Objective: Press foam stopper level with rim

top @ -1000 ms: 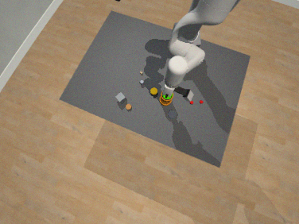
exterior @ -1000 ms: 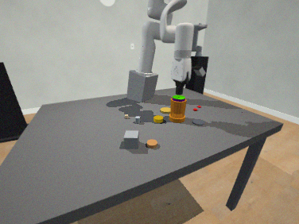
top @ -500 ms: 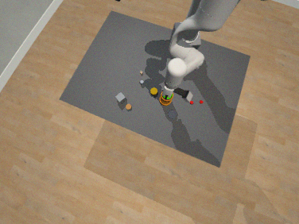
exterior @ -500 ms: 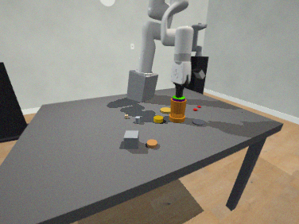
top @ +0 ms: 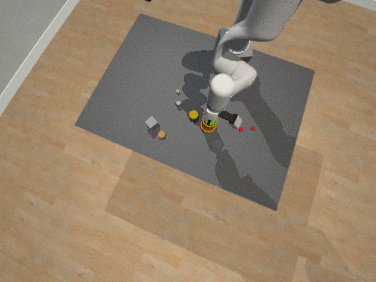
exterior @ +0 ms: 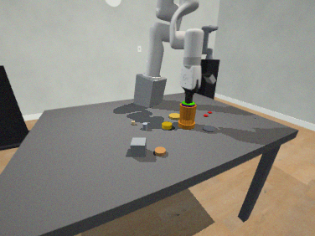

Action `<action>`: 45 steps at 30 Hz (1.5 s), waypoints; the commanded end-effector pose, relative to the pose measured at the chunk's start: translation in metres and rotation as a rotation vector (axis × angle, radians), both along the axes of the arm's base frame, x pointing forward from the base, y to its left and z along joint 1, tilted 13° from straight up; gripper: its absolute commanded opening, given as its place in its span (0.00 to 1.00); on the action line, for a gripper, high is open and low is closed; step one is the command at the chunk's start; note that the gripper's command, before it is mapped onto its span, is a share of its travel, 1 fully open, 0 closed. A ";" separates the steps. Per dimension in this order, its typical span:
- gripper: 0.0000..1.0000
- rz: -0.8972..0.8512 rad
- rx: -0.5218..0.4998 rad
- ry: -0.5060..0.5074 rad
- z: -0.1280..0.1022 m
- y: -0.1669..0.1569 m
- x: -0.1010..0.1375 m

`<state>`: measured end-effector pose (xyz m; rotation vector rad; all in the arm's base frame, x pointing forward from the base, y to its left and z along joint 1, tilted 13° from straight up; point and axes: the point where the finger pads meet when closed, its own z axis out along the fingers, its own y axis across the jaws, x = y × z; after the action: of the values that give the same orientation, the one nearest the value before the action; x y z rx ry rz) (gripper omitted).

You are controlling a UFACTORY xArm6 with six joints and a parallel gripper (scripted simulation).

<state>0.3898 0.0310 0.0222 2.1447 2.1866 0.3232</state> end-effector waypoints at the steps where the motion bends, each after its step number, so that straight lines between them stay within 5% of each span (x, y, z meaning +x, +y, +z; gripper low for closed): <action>1: 0.00 0.000 0.000 -0.003 -0.001 0.000 0.001; 45: 0.00 0.000 0.000 -0.003 -0.018 0.002 0.005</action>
<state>0.3935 0.0329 0.0040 2.1445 2.1864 0.3236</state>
